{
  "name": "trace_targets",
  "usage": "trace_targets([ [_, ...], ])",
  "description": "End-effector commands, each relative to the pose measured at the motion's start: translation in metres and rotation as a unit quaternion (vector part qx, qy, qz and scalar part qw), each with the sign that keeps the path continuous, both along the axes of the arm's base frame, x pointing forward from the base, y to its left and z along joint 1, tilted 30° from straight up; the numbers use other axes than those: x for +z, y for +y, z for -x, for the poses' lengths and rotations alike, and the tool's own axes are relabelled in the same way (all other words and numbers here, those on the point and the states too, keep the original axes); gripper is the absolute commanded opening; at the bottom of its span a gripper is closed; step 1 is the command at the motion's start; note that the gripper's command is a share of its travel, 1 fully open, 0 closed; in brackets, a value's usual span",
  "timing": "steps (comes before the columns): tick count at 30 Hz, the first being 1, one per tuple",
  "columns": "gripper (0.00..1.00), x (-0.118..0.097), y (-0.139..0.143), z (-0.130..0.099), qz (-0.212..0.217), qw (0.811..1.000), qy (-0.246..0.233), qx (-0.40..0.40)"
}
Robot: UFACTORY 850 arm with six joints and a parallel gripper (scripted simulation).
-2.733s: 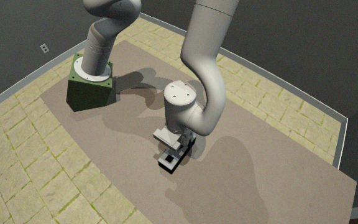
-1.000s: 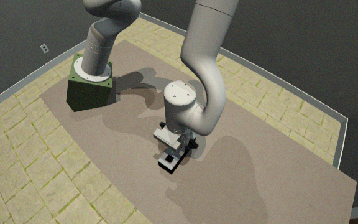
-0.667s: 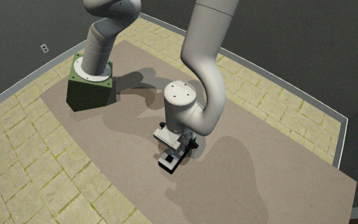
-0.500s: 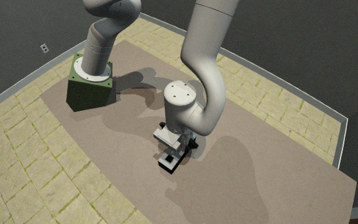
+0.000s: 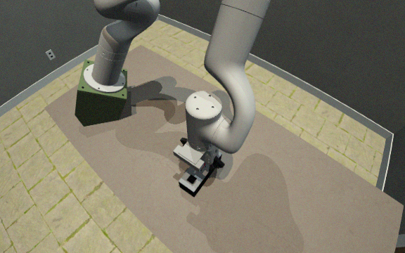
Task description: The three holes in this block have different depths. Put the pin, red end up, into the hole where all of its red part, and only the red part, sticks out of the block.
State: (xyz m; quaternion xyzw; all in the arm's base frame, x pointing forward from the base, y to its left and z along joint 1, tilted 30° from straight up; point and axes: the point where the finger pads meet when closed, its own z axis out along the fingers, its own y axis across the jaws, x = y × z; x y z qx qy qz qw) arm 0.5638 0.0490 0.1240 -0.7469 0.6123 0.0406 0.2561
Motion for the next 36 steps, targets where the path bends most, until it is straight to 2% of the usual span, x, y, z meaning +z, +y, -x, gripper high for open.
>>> trace_targets([
  [1,1.0,0.001,0.0,-0.001,0.0,1.0,-0.001,0.0],
  [4,1.0,0.001,0.0,-0.001,0.0,1.0,-0.001,0.0],
  [5,1.0,0.011,-0.005,0.002,0.0,1.0,-0.001,0.0],
  [21,1.0,0.011,-0.005,0.002,0.0,1.0,-0.001,0.0],
  [22,1.0,0.021,-0.011,0.006,0.0,1.0,-0.001,0.0],
  [36,1.0,0.021,-0.011,0.006,0.0,1.0,-0.001,0.0],
])
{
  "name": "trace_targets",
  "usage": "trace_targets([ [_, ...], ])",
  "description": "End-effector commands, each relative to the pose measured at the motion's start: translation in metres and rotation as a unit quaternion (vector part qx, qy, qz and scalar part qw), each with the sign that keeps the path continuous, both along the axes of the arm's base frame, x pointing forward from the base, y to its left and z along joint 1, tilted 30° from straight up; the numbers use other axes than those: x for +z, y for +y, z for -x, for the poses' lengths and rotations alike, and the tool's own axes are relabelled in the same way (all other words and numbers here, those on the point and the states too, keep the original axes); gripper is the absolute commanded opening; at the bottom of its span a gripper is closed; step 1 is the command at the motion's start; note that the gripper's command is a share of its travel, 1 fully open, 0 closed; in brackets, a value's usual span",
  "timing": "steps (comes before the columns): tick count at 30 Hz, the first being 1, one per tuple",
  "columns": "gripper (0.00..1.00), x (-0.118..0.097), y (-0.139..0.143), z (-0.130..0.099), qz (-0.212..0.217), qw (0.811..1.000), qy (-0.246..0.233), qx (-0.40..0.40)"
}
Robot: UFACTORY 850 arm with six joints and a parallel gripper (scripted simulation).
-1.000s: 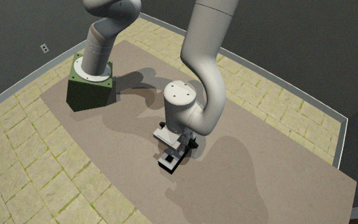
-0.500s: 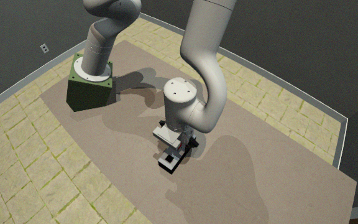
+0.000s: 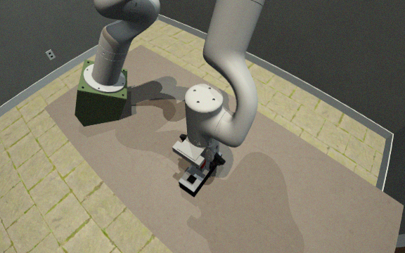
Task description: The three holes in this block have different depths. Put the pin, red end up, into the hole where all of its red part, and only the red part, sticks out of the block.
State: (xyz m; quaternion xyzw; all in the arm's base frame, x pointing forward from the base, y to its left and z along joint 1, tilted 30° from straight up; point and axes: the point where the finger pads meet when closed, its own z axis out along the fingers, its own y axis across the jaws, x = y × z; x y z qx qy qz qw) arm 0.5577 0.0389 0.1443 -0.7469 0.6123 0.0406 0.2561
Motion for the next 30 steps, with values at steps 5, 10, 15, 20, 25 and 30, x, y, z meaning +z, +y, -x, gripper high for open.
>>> trace_targets([
  [5,1.0,0.012,-0.006,0.003,0.0,1.0,-0.001,0.0],
  [10,1.0,0.012,-0.006,0.003,0.0,1.0,-0.001,0.0],
  [15,1.0,0.012,-0.006,0.003,0.0,1.0,-0.001,0.0],
  [20,1.0,0.024,-0.012,0.006,0.0,1.0,-0.001,0.0],
  [25,1.0,0.024,-0.012,0.006,0.0,1.0,-0.001,0.0],
  [30,1.0,0.024,-0.012,0.006,0.0,1.0,-0.001,0.0],
])
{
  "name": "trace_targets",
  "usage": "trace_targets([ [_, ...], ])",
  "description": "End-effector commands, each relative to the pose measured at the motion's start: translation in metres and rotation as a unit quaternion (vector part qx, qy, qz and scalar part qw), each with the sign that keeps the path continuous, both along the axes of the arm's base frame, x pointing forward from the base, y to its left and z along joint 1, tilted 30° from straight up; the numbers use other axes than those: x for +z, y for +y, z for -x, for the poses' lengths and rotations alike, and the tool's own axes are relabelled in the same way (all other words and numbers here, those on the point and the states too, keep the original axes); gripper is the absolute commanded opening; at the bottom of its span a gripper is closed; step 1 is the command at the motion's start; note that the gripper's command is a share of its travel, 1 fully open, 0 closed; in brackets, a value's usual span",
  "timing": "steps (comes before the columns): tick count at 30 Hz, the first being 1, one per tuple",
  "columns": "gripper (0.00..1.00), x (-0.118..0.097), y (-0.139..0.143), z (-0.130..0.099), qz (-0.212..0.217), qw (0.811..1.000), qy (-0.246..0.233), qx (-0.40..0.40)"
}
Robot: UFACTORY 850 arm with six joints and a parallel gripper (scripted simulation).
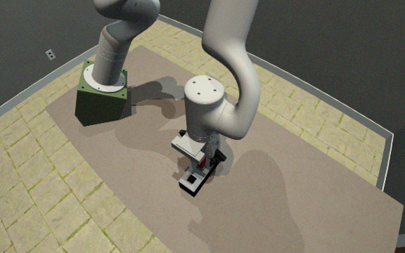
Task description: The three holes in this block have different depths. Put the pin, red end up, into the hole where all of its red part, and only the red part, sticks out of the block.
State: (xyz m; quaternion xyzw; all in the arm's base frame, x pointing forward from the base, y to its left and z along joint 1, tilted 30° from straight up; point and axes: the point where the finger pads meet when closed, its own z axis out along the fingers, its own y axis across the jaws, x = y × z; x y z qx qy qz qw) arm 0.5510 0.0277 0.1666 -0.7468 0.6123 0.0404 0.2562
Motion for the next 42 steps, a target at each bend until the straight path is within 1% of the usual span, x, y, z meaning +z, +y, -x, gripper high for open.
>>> trace_targets([
  [1,1.0,0.001,-0.001,0.0,0.0,1.0,-0.001,0.0],
  [6,1.0,0.001,-0.001,0.0,0.0,1.0,-0.001,0.0],
  [7,1.0,0.044,-0.022,0.013,0.001,1.0,-0.002,-0.002],
  [42,1.0,0.043,-0.022,0.012,0.001,1.0,-0.002,-0.002],
])
